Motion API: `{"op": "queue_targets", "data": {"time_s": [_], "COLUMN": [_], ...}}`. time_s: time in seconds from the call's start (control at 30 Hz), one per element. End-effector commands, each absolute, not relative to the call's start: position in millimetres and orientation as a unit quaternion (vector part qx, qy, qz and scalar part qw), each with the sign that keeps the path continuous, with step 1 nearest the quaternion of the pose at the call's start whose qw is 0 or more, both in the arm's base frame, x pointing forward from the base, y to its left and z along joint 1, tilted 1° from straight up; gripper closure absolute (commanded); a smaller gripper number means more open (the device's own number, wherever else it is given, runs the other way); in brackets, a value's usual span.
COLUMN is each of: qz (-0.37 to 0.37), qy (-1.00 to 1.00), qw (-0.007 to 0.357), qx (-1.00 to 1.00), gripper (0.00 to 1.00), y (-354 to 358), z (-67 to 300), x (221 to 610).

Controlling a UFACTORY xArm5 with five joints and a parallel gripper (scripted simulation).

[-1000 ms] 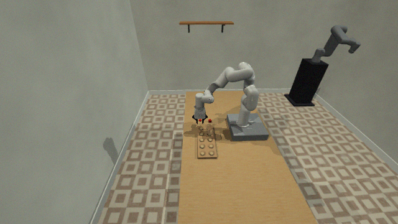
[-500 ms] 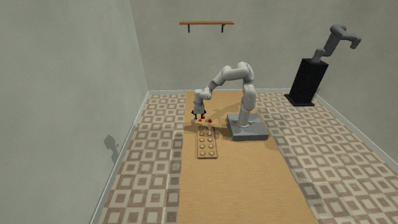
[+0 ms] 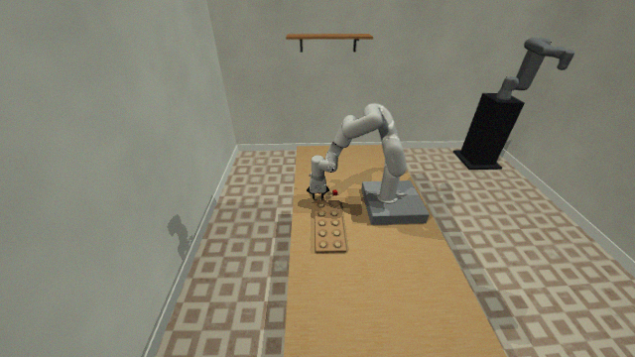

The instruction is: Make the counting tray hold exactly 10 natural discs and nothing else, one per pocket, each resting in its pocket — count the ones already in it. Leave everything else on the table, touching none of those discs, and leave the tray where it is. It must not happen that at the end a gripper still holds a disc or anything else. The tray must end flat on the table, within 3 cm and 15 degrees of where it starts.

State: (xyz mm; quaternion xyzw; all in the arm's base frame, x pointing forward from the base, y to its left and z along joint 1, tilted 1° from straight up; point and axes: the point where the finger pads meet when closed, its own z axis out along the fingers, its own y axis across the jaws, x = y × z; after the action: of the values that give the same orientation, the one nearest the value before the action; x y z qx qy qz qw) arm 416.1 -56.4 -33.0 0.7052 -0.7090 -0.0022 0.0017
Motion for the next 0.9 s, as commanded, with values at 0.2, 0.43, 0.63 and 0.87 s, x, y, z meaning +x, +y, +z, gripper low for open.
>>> {"op": "queue_targets", "data": {"time_s": [0.2, 0.43, 0.63, 0.87], "qz": [0.001, 0.001, 0.001, 0.001], "qy": [-0.709, -0.709, -0.709, -0.709], "qw": [-0.001, -0.001, -0.001, -0.001], "qx": [0.705, 0.705, 0.705, 0.705], "gripper": [0.53, 0.53, 1.00, 1.00], "y": [-57.4, -57.5, -57.5, -57.5], "z": [-41.5, -41.8, -41.8, -41.8], "x": [422.0, 422.0, 422.0, 422.0]}}
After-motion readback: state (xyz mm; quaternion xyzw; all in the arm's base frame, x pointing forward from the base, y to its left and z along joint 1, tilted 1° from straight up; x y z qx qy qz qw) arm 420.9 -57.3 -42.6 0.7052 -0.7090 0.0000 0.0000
